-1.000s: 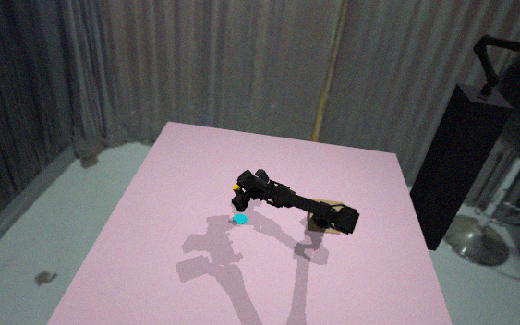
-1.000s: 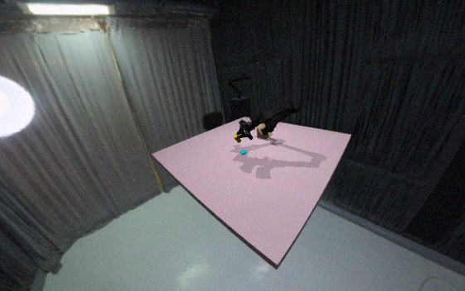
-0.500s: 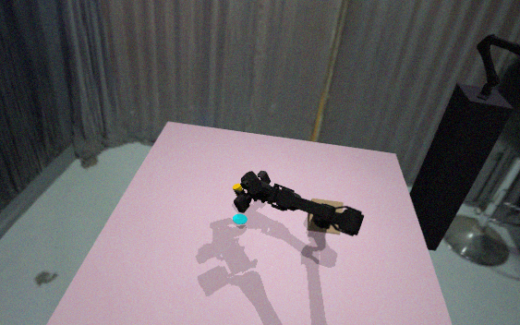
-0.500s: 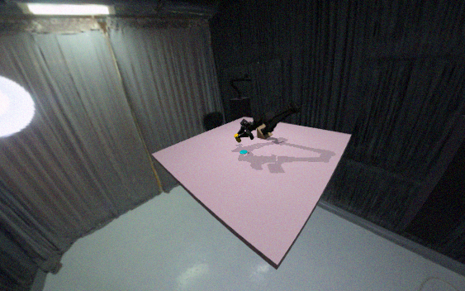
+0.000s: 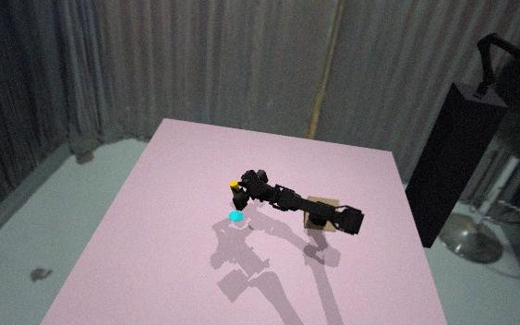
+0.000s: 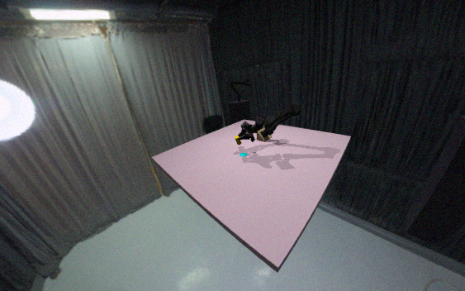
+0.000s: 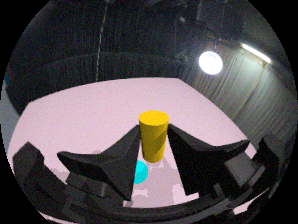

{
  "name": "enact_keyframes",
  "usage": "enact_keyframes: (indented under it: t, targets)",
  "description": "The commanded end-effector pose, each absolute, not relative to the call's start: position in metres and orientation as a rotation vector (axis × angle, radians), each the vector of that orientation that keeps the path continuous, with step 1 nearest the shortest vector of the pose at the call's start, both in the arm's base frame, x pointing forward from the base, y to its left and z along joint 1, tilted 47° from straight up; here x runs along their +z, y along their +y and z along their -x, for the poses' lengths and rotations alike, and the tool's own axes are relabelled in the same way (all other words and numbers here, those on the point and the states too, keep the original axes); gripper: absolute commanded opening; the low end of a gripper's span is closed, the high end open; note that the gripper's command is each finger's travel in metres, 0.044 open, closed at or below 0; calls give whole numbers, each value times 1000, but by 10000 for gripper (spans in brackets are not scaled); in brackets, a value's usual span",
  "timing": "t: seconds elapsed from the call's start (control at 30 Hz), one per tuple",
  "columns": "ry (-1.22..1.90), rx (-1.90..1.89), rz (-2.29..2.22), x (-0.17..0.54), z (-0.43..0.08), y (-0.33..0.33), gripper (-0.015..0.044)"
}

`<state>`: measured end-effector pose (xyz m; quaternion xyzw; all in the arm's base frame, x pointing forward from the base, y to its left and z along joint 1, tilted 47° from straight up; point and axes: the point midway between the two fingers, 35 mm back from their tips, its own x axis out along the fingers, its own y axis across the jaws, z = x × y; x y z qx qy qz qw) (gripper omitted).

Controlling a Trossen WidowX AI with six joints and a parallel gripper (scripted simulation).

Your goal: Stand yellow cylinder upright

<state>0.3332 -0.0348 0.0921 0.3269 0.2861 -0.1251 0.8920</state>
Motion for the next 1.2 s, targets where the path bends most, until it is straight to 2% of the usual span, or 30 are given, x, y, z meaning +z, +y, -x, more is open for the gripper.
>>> enact_keyframes:
  t: [0.0,1.17]
  targets:
    - [555,-266,-689,97,-332,-36,105]
    - [290,-273,-807,115,-311,-34,105]
